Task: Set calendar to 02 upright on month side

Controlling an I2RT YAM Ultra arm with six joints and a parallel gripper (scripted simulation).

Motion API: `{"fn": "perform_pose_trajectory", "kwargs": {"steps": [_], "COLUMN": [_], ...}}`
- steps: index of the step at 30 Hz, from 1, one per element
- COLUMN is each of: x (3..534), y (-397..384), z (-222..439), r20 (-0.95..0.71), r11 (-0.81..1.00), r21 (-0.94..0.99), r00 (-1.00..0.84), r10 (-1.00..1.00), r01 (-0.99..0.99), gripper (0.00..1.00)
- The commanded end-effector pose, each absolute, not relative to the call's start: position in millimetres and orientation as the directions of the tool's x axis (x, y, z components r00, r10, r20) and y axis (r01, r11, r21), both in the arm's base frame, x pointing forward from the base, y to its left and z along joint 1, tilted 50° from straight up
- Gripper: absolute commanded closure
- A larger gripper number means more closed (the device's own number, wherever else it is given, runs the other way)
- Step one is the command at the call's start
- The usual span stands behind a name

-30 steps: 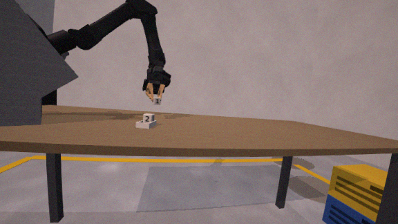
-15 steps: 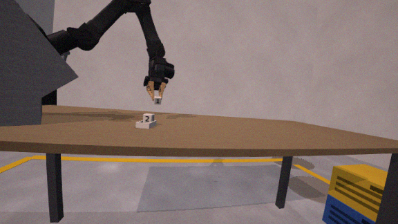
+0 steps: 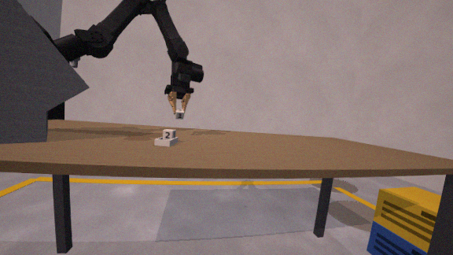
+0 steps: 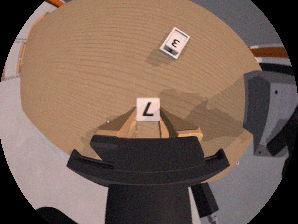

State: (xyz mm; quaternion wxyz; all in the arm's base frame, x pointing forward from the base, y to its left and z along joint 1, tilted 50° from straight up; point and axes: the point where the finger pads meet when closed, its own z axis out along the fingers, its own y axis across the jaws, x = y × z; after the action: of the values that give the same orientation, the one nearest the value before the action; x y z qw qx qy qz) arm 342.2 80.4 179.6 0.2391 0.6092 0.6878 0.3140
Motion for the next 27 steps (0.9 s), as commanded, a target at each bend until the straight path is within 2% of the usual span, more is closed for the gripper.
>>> {"fn": "perform_pose_trajectory", "kwargs": {"steps": [1, 6, 13, 27], "x": [340.6, 341.0, 341.6, 341.7], "y": [85.8, 85.8, 84.4, 83.9], "z": [183.4, 182.1, 181.2, 180.4], "r20": [0.074, 0.097, 0.211, 0.289], "r11": [0.075, 0.077, 0.079, 0.085], "r21": [0.73, 0.726, 0.724, 0.723], "r00": [-0.188, -0.213, -0.329, -0.412], "r10": [0.979, 0.972, 0.92, 0.865], "r01": [0.679, 0.684, 0.685, 0.686], "gripper": [0.74, 0.74, 0.74, 0.74]}}
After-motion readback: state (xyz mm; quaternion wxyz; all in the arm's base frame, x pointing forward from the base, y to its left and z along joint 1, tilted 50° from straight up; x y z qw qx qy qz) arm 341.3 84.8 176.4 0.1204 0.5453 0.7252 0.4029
